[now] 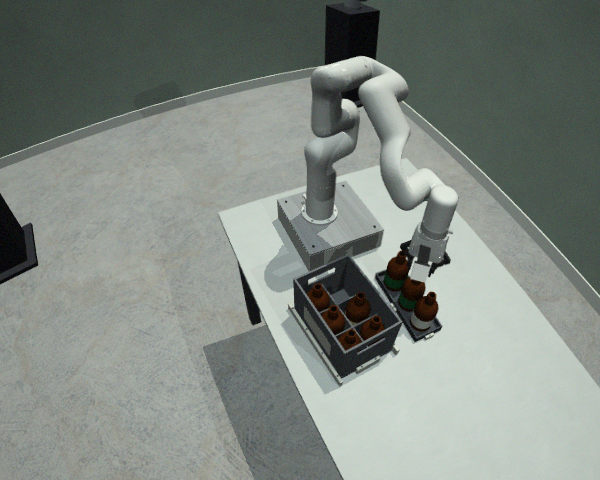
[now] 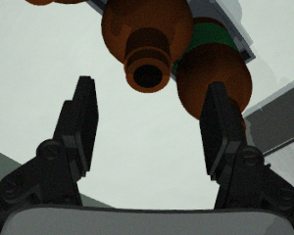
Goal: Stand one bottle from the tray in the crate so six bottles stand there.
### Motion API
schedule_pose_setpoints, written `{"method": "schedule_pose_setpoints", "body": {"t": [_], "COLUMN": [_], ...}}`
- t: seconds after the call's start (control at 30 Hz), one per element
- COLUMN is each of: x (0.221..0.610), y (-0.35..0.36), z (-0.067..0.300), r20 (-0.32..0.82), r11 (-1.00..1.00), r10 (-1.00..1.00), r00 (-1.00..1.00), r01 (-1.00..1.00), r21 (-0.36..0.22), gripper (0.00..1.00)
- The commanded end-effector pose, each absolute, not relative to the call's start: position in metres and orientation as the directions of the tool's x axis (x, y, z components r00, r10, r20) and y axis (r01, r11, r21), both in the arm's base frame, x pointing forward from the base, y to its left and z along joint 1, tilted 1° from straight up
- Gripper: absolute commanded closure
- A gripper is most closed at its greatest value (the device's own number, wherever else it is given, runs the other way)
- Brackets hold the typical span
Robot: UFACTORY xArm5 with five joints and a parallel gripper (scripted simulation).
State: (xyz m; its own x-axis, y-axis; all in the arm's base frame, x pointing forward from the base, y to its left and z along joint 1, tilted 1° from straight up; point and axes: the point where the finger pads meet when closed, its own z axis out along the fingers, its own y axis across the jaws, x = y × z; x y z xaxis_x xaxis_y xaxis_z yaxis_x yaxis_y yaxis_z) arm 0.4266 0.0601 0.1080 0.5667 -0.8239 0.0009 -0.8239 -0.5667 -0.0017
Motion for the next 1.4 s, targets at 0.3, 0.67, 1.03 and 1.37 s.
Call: {"method": "schedule_pose_setpoints", "body": {"t": [0.3, 0.67, 1.03, 1.37], "x": [0.428, 0.428, 0.428, 0.428], "y": [0.06, 0.06, 0.061, 0.061], "z": [0.109, 0.109, 0.105, 0.095], "r20": [0.003, 0.003, 0.003, 0.003], "r11": [-0.567, -0.567, -0.567, -0.567], "r10": [-0.824, -0.824, -0.824, -0.824], "r00": [0.567, 0.567, 0.567, 0.567], "r01": [-0.824, -0.824, -0.824, -0.824], "r21": [-0.005, -0.005, -0.005, -0.005], "gripper": [0.35, 0.35, 0.35, 0.35]}}
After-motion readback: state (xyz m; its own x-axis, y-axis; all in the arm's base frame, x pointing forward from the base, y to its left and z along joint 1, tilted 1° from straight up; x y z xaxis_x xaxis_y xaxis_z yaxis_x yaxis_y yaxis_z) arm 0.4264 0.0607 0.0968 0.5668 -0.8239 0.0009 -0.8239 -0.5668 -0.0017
